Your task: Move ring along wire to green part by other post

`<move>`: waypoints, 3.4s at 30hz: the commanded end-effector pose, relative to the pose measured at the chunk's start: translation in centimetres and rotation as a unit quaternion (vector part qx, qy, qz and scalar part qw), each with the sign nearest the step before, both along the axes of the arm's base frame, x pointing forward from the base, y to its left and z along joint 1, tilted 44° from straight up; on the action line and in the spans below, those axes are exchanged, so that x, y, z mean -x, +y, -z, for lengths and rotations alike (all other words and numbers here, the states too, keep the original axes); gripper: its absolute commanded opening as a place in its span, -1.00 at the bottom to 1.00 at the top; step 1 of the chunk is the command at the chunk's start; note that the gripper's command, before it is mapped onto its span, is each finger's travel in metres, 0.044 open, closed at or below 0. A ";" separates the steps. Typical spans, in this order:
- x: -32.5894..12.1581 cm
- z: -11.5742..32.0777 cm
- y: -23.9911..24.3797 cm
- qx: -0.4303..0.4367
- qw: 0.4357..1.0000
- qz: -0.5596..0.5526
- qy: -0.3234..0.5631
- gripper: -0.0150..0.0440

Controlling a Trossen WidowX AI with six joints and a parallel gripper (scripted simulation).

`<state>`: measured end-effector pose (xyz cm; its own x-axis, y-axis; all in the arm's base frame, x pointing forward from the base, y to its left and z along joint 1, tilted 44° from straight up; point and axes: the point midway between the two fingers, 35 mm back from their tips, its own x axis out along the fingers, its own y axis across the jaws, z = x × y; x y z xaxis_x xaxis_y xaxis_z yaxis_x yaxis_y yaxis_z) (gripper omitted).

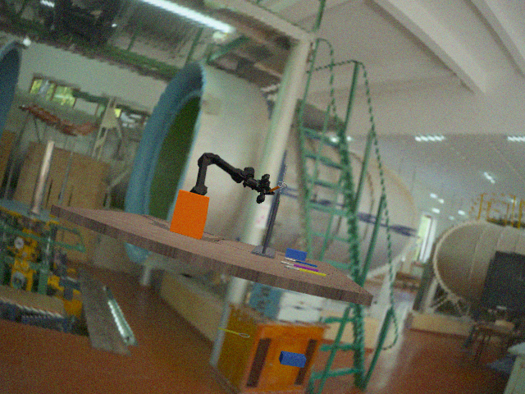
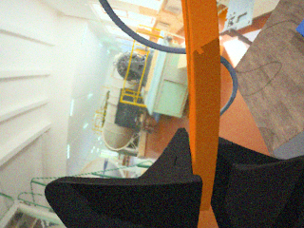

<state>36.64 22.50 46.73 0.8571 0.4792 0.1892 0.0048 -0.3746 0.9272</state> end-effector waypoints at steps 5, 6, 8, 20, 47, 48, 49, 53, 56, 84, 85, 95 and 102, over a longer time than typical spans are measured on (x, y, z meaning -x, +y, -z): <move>-0.1 -0.6 -0.4 -0.071 0.997 0.003 0.007 -1.00; -0.1 -0.6 -0.4 -0.078 0.997 0.003 0.007 -1.00; -0.1 -0.8 -0.5 -0.093 0.996 0.004 0.008 -1.00; -0.2 -2.0 -1.4 -0.202 0.979 0.008 0.013 -1.00; -0.1 -1.8 -0.5 -0.274 0.962 0.010 0.016 -1.00; -0.1 -1.7 -0.4 -0.269 0.963 0.010 0.016 -1.00; -0.1 -1.5 -0.2 -0.262 0.965 0.010 0.015 -1.00; -0.1 -1.0 0.6 -0.238 0.971 0.009 0.014 -1.00; 0.0 -0.5 1.1 -0.218 0.976 0.008 0.013 -1.00; 0.4 5.3 4.9 -0.002 1.000 0.000 0.001 -1.00; 0.4 5.6 5.0 0.008 1.000 -0.001 0.000 -1.00; 0.6 8.7 5.7 0.110 0.994 -0.005 -0.005 -1.00; 0.6 11.1 5.9 0.187 0.982 -0.008 -0.009 -1.00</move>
<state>36.07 28.29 36.91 0.8501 0.5244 0.0495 -0.0118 -0.0749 0.9971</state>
